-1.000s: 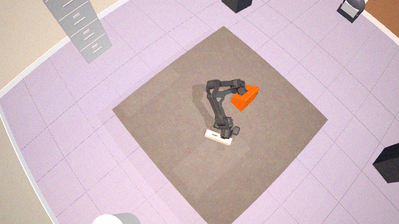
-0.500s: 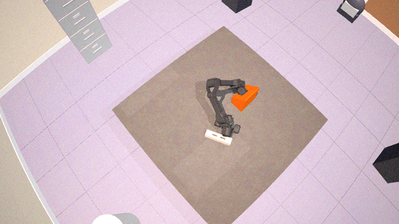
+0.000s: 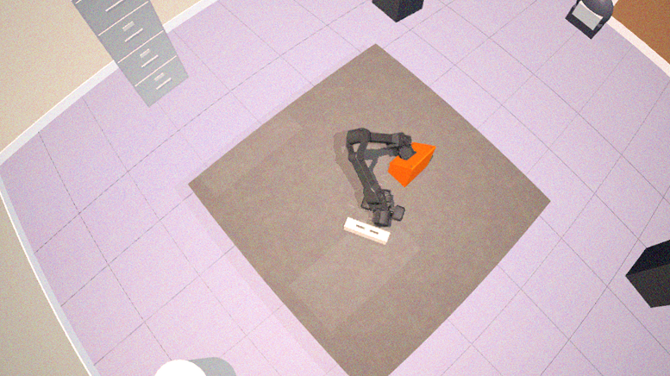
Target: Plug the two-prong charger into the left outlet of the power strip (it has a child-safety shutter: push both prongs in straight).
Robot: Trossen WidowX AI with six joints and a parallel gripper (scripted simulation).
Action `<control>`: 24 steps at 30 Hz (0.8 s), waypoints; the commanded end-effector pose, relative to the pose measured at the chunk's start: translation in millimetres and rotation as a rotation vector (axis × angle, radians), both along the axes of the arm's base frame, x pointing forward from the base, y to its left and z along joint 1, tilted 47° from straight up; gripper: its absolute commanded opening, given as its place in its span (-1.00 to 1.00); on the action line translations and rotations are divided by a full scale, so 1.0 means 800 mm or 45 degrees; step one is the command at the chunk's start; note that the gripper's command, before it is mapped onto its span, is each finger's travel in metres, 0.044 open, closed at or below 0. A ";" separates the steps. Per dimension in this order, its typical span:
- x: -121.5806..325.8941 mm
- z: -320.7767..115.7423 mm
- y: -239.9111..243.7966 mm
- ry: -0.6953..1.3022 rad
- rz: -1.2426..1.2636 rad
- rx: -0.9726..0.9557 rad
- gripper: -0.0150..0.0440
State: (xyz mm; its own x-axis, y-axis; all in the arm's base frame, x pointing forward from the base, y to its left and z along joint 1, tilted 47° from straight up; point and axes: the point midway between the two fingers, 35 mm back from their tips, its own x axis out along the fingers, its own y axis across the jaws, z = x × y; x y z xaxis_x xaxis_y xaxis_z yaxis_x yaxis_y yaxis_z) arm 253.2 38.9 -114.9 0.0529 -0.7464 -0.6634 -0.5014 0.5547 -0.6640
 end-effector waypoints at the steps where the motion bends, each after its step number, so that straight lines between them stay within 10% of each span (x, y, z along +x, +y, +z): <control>1: -0.005 0.002 -0.002 -0.004 -0.003 0.005 1.00; 11: 0.007 0.058 0.081 -0.649 0.344 0.345 1.00; 24: 0.007 0.060 0.083 -0.663 0.350 0.354 1.00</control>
State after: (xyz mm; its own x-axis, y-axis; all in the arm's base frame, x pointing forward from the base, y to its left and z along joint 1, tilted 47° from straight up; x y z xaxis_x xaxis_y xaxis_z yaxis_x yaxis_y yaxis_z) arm 258.6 103.8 -68.8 0.5742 -0.4699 -0.6705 -0.3036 0.6383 -0.7073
